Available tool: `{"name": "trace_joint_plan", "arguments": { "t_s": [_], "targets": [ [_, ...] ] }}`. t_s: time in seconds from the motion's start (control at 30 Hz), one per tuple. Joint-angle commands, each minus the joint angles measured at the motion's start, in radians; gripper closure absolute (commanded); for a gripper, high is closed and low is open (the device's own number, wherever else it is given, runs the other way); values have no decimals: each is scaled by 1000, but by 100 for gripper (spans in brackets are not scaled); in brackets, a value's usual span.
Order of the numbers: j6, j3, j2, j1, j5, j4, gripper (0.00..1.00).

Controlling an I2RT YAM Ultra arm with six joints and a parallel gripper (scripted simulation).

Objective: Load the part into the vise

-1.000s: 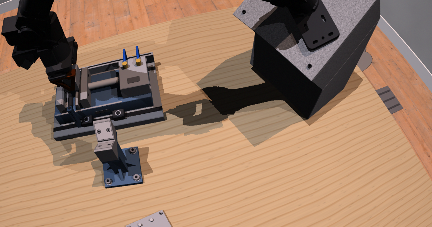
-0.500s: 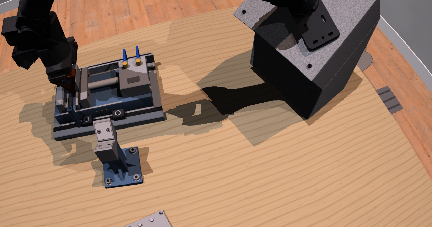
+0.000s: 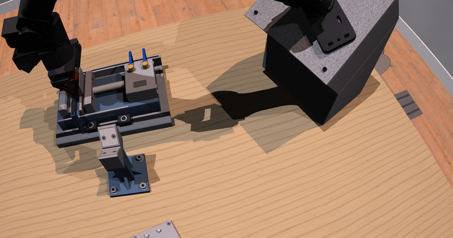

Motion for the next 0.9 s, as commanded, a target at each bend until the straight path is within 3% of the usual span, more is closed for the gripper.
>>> {"name": "trace_joint_plan", "arguments": {
  "t_s": [0.0,0.87],
  "targets": [
    [6,16,-25,-17,4,5,100],
    [9,23,-19,-14,5,11,100]
  ]
}}
